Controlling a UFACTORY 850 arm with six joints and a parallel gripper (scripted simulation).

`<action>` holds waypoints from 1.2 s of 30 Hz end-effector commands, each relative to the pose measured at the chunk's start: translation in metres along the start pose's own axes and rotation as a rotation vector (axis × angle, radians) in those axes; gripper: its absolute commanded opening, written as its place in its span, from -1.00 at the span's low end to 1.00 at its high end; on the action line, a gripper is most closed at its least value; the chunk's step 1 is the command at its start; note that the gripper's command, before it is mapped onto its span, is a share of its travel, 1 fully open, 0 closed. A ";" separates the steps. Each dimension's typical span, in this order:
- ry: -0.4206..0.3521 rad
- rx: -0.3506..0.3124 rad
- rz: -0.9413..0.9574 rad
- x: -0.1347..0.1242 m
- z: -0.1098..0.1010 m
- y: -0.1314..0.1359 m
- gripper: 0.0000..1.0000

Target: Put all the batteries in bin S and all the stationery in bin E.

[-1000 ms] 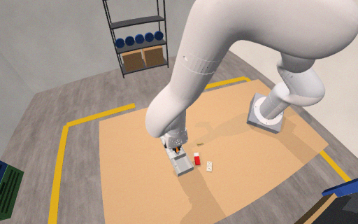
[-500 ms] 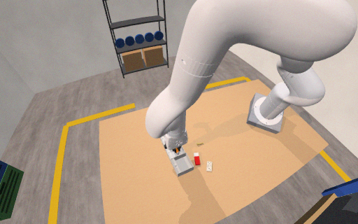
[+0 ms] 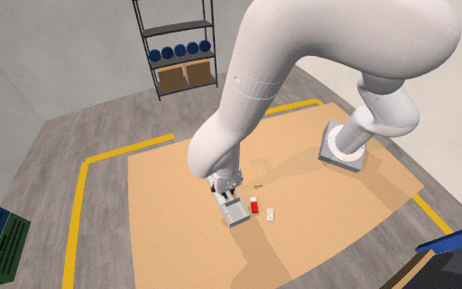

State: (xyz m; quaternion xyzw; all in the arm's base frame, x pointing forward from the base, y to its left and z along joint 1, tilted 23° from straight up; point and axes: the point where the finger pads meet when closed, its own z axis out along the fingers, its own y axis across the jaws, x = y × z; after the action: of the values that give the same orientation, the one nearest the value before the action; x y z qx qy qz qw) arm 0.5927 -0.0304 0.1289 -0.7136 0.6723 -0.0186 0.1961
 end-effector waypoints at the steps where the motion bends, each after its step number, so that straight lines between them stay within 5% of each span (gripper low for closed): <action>1: 0.000 0.002 0.000 0.000 -0.001 -0.001 -0.44; 36: 0.000 0.002 0.000 0.000 -0.042 -0.001 -0.44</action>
State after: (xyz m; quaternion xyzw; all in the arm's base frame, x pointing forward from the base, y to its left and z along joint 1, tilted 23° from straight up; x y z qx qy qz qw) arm 0.5810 -0.0409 0.1665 -0.7136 0.6722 -0.0190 0.1964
